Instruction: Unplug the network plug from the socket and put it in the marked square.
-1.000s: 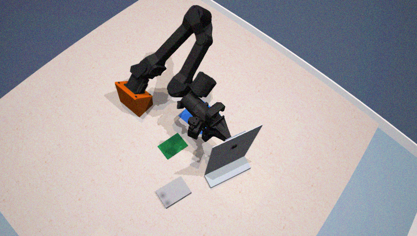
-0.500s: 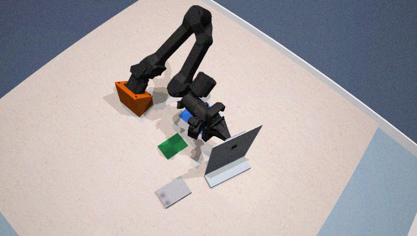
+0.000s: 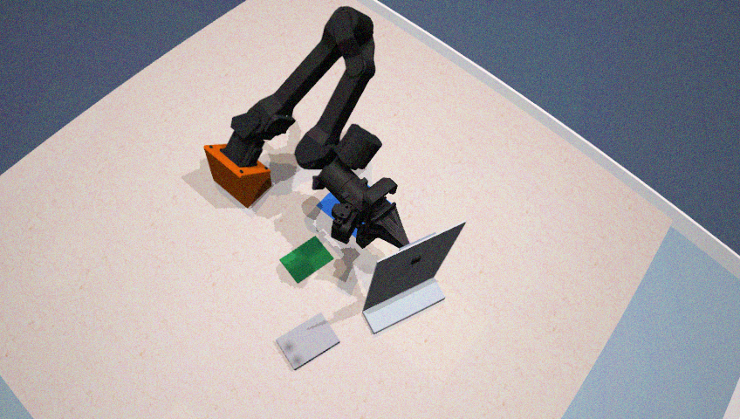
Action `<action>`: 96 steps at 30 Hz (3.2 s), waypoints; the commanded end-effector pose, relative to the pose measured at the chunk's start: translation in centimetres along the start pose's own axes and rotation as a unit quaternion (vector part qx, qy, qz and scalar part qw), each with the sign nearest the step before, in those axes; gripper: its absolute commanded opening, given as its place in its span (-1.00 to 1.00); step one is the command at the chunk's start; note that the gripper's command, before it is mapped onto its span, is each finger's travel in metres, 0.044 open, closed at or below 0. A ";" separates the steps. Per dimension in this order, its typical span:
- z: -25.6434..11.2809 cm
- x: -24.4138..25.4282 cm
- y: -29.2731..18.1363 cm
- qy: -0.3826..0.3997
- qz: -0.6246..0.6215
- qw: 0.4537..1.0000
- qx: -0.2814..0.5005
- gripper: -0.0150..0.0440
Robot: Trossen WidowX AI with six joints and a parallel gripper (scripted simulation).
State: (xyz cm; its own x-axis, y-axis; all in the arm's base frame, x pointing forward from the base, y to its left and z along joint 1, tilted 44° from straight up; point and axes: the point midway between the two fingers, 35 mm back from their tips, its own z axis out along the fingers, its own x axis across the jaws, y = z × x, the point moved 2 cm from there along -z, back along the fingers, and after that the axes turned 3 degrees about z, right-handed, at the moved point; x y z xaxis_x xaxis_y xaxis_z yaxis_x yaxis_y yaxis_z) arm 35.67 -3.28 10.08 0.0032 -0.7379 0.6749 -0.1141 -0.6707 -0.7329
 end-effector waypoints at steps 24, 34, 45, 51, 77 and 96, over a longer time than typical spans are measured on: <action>-1.5 0.0 -0.4 -0.001 -0.002 1.000 0.000 -0.49; -2.0 -0.1 -0.6 -0.001 -0.002 1.000 0.000 -0.49; -2.5 -0.1 -0.8 -0.001 -0.002 1.000 -0.001 -0.49; -2.7 -0.1 -0.9 -0.001 -0.002 1.000 -0.001 -0.49; -3.8 -0.1 -1.3 -0.001 -0.002 1.000 -0.001 -0.49; -4.5 -0.1 -1.5 -0.001 -0.002 1.000 -0.001 -0.49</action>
State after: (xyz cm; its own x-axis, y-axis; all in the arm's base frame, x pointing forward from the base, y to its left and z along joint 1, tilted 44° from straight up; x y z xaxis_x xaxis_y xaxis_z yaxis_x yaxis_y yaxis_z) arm 31.46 -1.83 11.44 0.0093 -0.7352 0.6778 -0.1140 -0.6742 -0.7297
